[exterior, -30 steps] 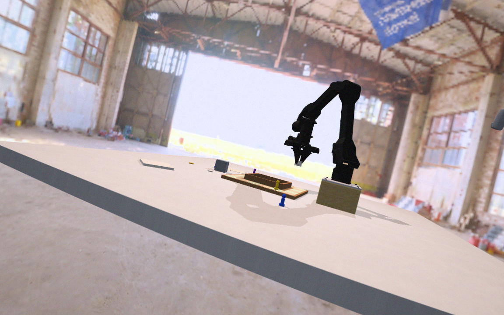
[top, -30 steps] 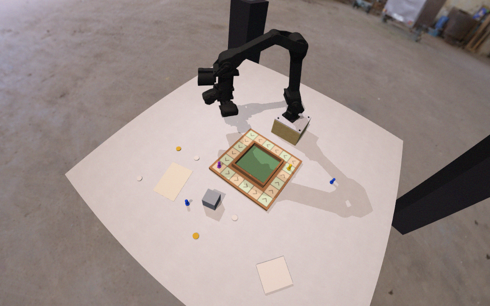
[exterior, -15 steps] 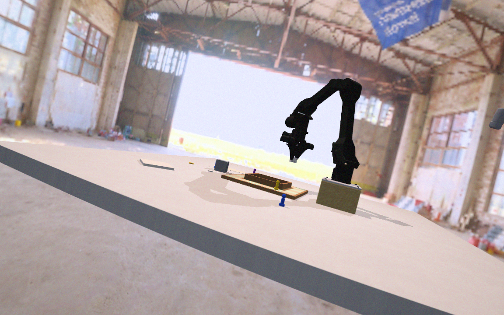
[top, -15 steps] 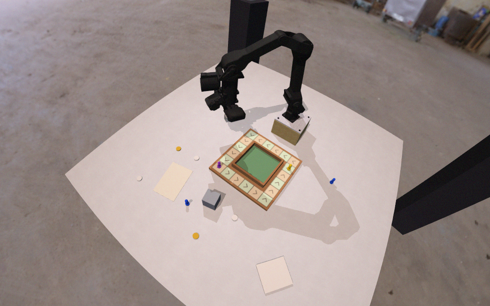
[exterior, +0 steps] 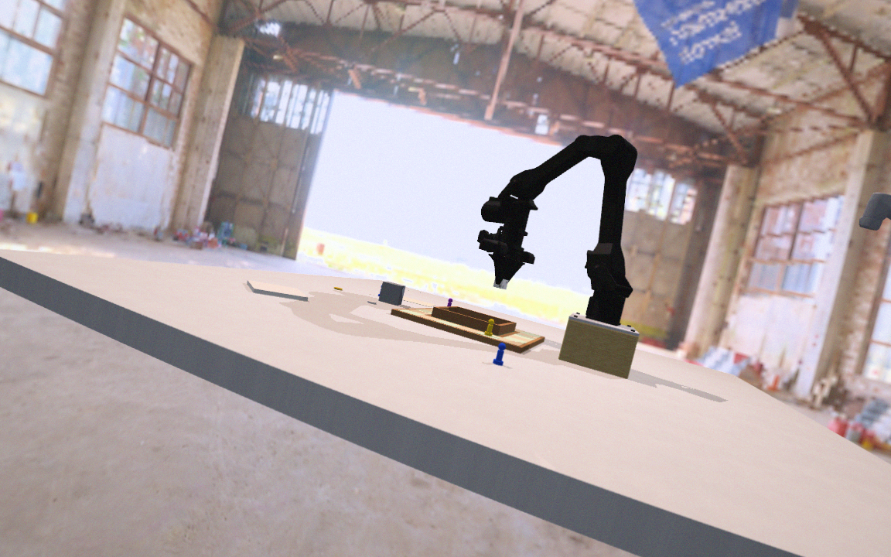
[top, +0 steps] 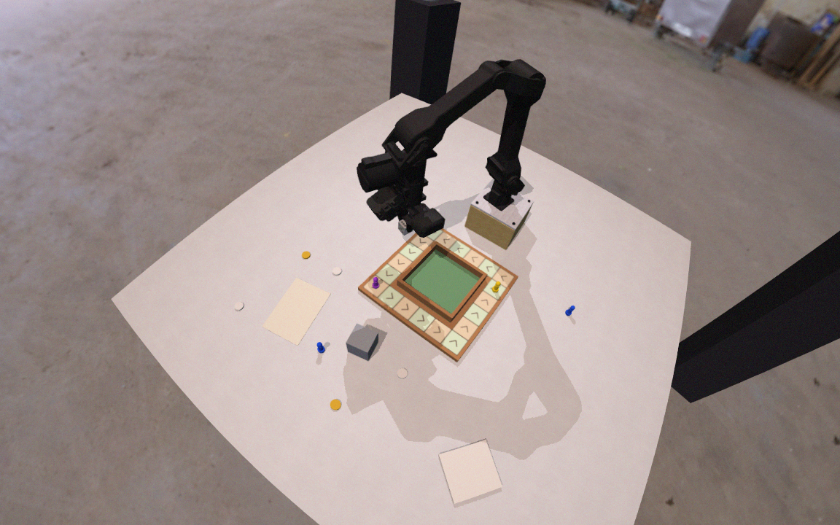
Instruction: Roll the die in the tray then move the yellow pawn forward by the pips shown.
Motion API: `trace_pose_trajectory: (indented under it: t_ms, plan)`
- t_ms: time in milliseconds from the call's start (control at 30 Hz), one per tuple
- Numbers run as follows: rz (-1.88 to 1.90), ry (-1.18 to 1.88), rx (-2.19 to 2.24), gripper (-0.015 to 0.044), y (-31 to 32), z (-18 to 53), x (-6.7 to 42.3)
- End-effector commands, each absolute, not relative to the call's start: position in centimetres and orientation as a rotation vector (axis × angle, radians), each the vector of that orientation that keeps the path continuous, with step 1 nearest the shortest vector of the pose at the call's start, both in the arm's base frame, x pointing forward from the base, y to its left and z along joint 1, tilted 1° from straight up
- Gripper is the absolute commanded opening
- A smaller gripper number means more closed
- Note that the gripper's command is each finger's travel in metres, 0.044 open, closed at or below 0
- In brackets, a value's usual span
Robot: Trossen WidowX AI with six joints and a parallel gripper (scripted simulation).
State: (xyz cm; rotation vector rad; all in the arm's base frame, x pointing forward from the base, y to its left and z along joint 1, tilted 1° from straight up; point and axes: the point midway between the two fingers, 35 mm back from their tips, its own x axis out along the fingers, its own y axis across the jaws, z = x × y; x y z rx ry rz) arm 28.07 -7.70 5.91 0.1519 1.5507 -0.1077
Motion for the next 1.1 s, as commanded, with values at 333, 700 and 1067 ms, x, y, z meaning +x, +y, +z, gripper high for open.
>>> trace_pose_trajectory:
  t_ms: [333,700,1067]
  plan:
    - [0.033,1.545,0.005,0.0000,-0.8,5.0,28.2]
    - [0.147,1.541,-0.112,0.0000,4.3,4.1,27.1]
    - [0.172,1.321,-0.098,0.0000,4.9,3.1,27.5]
